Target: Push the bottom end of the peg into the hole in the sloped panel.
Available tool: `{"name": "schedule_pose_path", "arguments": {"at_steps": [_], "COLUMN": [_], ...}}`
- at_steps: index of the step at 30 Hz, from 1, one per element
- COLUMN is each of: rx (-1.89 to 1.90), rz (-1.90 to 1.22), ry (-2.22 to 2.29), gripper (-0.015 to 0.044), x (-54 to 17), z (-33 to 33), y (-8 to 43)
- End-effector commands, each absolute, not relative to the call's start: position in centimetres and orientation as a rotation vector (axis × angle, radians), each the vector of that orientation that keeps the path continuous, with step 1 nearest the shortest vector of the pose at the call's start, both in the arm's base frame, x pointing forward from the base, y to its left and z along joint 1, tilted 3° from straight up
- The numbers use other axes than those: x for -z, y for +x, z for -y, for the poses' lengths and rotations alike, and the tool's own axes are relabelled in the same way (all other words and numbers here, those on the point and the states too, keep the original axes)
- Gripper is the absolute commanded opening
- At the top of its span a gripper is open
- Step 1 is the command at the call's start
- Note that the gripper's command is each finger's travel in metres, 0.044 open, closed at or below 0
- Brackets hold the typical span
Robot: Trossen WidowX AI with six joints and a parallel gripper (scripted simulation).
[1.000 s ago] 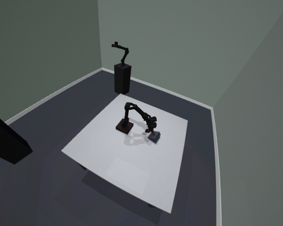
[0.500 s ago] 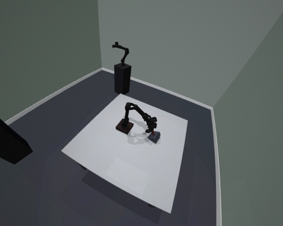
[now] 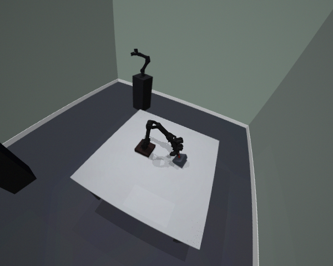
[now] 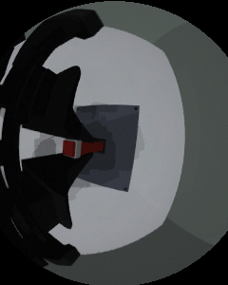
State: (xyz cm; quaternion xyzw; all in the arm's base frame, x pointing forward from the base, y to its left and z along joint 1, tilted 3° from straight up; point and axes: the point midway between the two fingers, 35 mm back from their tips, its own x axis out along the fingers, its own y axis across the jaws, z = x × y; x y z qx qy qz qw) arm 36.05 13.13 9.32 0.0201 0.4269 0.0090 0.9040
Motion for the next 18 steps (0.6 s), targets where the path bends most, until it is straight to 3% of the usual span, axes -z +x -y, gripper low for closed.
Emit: {"name": "schedule_pose_path", "arguments": {"at_steps": [1,18], "rx": [-0.023,-0.023], "rz": [-0.881,-0.881], "ry": [0.04,0.04], "gripper": [0.0,0.0], "x": [-9.13,-8.59], "z": [-13.23,-13.25], "y": [36.32,36.66]}}
